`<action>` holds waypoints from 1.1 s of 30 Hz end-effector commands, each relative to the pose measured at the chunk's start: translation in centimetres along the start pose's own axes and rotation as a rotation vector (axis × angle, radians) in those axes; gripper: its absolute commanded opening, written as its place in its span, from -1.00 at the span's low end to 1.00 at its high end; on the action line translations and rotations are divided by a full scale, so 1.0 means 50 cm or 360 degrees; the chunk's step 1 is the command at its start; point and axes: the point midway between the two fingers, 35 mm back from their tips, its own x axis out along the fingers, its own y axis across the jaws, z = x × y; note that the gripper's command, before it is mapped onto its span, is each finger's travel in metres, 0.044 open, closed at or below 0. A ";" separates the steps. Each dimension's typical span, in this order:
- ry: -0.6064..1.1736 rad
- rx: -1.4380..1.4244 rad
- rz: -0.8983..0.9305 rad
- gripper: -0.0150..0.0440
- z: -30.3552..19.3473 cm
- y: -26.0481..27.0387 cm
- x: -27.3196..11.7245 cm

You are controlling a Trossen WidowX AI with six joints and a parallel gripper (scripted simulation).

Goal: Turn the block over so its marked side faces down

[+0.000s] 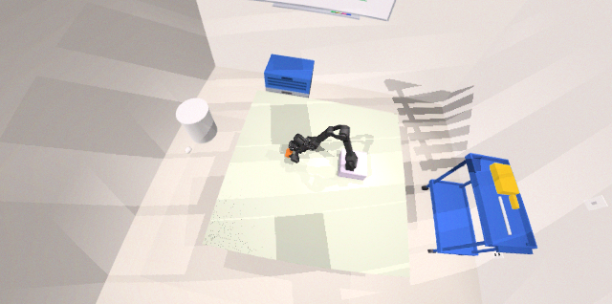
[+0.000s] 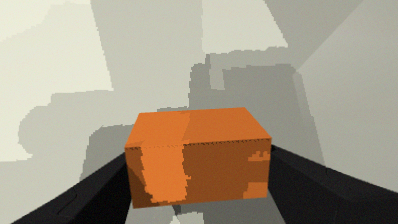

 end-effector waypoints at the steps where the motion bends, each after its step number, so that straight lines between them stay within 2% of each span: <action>1: -0.0070 -0.0014 0.0009 -0.49 -0.012 0.002 0.016; 16: -0.0429 -0.0014 0.0004 -0.49 -0.033 0.001 0.040; 33: -0.0749 0.0010 0.0001 -0.49 -0.053 0.005 0.017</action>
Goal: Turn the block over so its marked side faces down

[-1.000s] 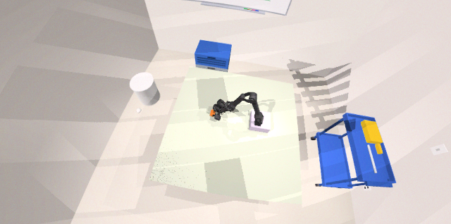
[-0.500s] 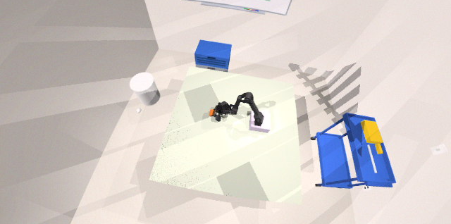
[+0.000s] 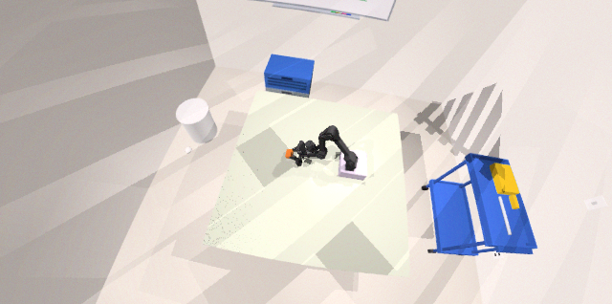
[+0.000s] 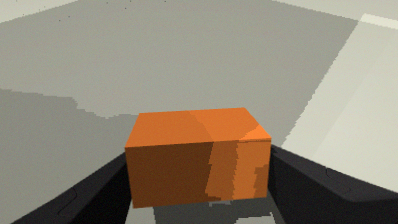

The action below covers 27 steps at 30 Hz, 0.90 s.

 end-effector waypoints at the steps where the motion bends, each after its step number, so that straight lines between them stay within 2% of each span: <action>1: -0.0041 0.0006 0.0005 -0.49 0.003 0.001 -0.004; 14: -0.0041 0.0006 0.0005 -0.49 0.003 0.001 -0.004; 27: -0.0041 0.0006 0.0005 0.67 0.003 0.001 -0.004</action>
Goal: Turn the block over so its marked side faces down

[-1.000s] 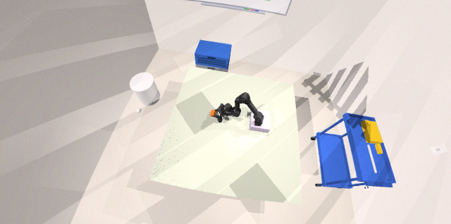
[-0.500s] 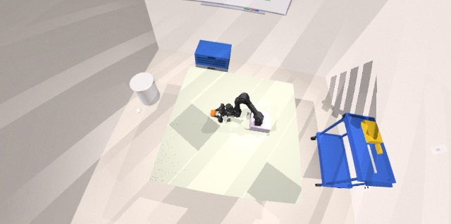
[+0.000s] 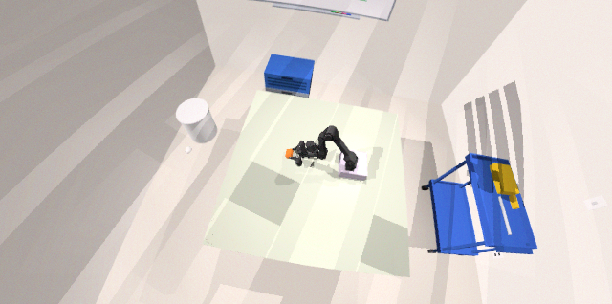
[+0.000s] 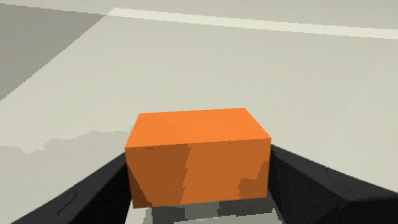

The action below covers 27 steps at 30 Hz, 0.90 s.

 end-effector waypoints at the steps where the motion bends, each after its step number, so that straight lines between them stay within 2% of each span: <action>1: -0.0003 0.0006 0.0005 0.75 0.000 0.001 0.000; 4: -0.0003 0.0006 0.0005 1.00 0.000 0.001 0.000; 27: -0.0003 0.0006 0.0005 1.00 0.000 0.001 0.000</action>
